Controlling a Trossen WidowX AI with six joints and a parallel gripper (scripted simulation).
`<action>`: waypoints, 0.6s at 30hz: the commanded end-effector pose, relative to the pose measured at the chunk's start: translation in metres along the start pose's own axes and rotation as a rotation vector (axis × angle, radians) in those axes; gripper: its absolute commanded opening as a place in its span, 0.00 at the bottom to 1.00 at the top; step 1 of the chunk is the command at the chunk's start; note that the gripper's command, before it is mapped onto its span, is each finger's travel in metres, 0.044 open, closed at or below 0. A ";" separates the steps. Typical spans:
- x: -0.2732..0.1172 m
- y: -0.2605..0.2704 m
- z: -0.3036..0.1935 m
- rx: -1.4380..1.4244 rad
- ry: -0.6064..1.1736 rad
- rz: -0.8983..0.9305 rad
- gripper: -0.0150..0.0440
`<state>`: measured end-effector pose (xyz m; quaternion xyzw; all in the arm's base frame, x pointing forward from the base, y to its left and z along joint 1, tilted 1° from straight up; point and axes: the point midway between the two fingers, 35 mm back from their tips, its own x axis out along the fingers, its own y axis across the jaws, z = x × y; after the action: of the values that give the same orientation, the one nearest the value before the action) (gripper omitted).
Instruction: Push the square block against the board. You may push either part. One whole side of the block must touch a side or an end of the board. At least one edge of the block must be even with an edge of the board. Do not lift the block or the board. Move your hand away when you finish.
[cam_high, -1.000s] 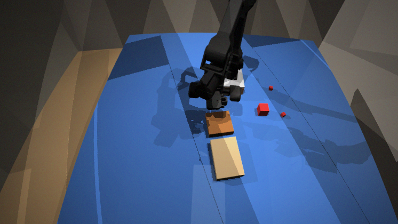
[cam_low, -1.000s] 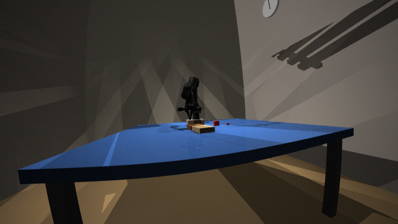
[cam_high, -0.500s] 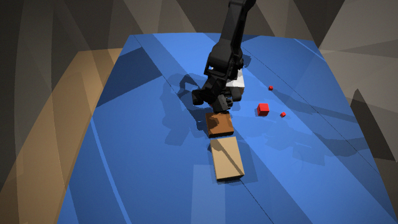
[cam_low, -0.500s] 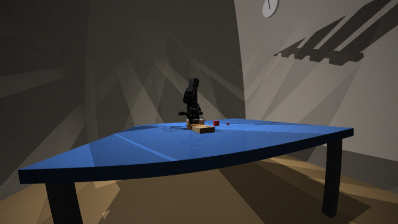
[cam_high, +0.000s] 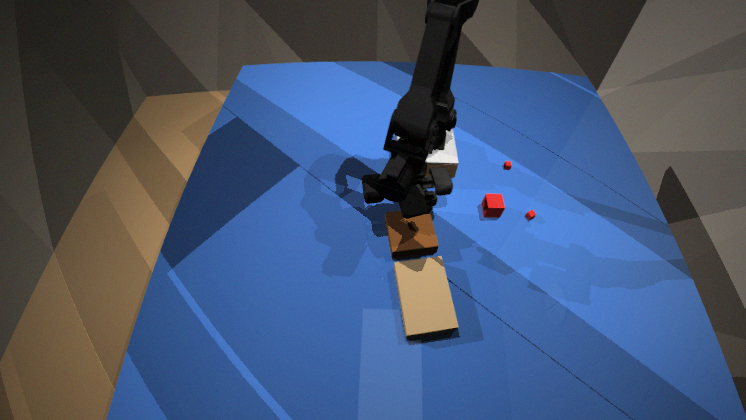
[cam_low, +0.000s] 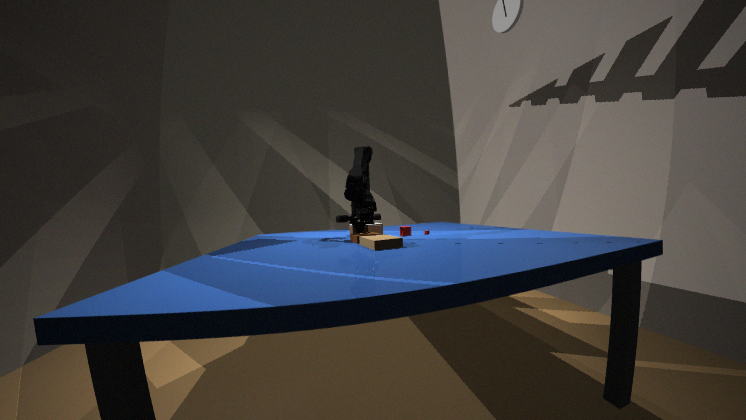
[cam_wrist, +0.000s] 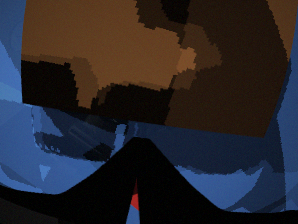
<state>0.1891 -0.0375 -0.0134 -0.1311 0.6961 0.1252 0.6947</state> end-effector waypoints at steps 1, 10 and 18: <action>0.000 0.000 0.004 0.004 -0.003 0.004 0.25; 0.000 0.000 0.012 0.004 -0.004 0.004 0.25; 0.000 0.000 0.019 0.004 -0.005 0.004 0.25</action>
<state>0.2032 -0.0327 -0.0130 -0.1309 0.6959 0.1249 0.6950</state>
